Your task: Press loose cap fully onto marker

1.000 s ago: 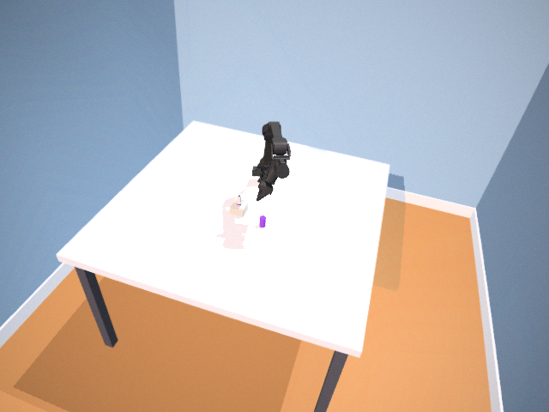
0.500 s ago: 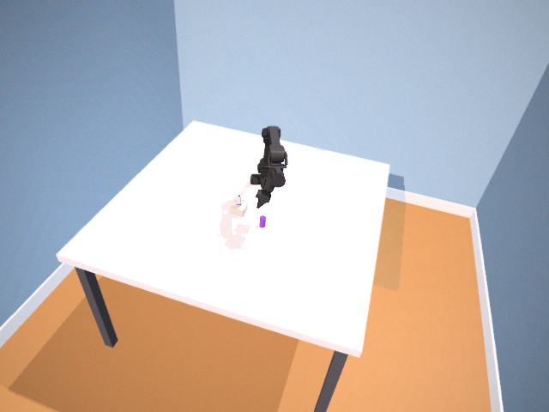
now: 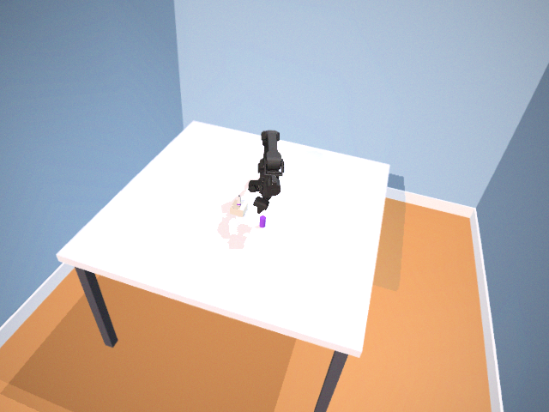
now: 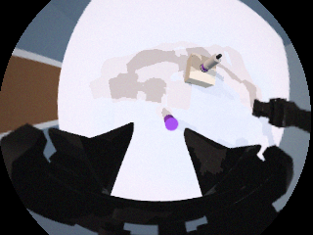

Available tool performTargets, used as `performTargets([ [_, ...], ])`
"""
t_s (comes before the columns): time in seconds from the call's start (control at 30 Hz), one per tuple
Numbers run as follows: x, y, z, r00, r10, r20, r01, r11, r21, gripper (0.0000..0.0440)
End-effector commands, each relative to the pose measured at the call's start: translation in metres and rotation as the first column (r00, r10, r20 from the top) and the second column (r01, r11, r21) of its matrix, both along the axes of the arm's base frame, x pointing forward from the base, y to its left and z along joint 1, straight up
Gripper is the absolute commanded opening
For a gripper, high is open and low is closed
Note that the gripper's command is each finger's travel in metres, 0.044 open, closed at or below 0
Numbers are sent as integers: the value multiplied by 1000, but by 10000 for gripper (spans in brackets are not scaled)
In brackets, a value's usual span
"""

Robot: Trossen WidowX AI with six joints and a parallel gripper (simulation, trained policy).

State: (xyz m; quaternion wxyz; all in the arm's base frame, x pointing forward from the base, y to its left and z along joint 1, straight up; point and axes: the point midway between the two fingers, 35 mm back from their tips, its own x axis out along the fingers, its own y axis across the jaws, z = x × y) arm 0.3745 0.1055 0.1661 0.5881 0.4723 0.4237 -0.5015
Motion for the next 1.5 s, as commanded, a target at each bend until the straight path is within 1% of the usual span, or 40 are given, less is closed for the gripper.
performTargets([
  [0.0, -2, 0, -7, 999, -16, -32, 16, 1000, 18, 321],
  [0.47, -9, 3, -37, 986, -51, -157, 68, 992, 105, 313],
  [0.97, -15, 5, -71, 966, -51, -254, 97, 980, 174, 290],
  [1.3, -17, 4, -93, 961, -36, -276, 87, 981, 175, 267],
  [1.4, -18, 3, -96, 961, -32, -274, 81, 982, 170, 249],
  [1.47, -19, 3, -98, 962, -30, -273, 77, 983, 166, 226],
])
